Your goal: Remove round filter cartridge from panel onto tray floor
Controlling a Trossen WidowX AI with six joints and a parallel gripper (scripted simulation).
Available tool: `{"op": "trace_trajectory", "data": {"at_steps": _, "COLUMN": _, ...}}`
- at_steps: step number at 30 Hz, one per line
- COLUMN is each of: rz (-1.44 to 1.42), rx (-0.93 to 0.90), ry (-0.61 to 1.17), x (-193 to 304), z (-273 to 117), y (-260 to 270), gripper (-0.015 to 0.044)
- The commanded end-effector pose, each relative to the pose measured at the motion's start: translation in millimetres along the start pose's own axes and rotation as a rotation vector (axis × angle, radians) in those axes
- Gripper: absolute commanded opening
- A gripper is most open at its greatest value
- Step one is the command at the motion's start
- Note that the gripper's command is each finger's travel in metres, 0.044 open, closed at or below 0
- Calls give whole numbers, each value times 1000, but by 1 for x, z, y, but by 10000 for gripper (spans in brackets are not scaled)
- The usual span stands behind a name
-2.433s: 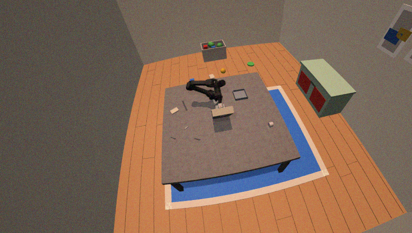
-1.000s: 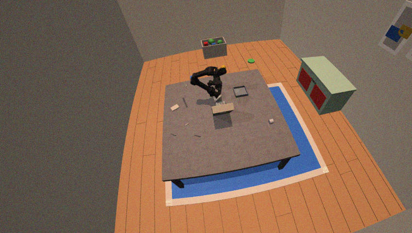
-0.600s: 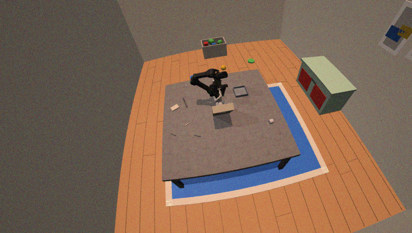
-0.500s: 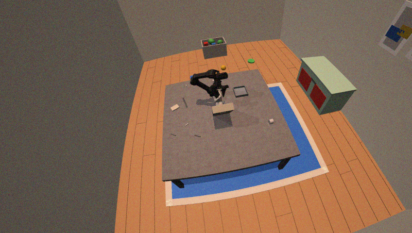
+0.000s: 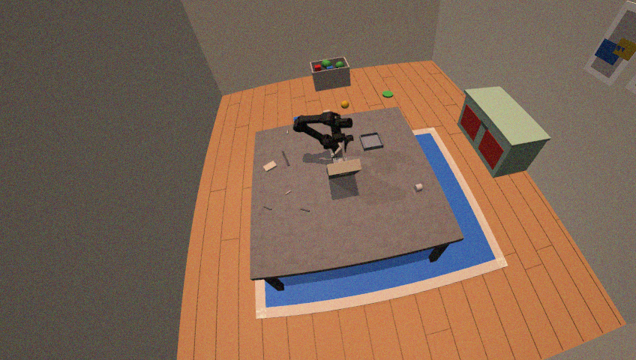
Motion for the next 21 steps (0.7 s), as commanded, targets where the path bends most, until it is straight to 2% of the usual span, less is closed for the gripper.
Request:
{"op": "trace_trajectory", "data": {"at_steps": 1, "rz": -70, "rx": 0, "ry": 22, "x": 5, "z": 5, "y": 0, "gripper": 305}}
{"op": "trace_trajectory", "data": {"at_steps": 21, "rz": -69, "rx": -2, "ry": 22, "x": 4, "z": 37, "y": 0, "gripper": 305}}
Point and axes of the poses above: the point midway between the two fingers, 35 mm back from their tips, its own z axis out along the fingers, its own y axis across the jaws, x = y × z, the point moved 1 cm from there along -z, back along the fingers, and after that the axes turned 3 degrees about -z, right-handed, at the moved point
